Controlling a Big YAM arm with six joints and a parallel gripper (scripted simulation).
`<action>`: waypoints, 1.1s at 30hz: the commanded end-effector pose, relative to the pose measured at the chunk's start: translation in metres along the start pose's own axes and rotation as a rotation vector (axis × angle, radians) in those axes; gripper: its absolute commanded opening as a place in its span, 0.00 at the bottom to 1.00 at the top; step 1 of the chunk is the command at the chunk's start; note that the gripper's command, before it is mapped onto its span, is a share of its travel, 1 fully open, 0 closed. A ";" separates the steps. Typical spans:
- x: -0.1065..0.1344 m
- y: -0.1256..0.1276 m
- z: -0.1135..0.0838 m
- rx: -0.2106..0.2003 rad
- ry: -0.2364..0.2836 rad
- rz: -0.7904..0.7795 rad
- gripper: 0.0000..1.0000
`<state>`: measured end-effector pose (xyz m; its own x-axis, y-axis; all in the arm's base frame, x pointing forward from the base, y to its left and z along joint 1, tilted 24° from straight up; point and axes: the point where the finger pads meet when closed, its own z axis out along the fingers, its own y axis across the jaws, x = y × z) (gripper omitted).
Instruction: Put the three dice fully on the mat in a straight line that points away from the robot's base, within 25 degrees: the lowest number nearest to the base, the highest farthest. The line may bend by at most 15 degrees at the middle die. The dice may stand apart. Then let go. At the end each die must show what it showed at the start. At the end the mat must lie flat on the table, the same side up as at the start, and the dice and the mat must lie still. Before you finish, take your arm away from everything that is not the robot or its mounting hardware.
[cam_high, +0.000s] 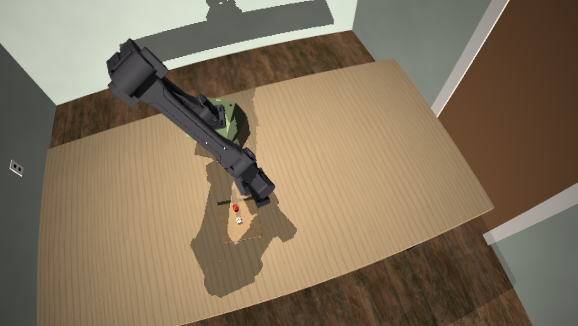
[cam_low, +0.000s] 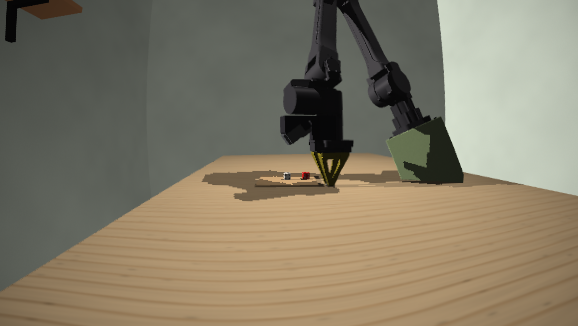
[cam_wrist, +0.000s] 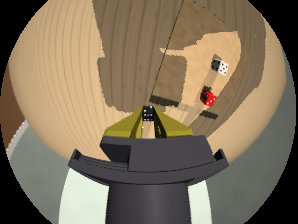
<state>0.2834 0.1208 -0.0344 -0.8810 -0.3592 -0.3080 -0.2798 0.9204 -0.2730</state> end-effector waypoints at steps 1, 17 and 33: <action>-0.009 -0.003 0.000 -0.003 -0.023 0.011 0.11; -0.013 0.004 -0.017 -0.010 -0.034 0.009 0.11; -0.024 0.005 -0.113 -0.021 -0.058 0.021 0.11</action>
<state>0.2563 0.1398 0.0612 -0.8636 -0.3667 -0.3461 -0.2869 0.9218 -0.2608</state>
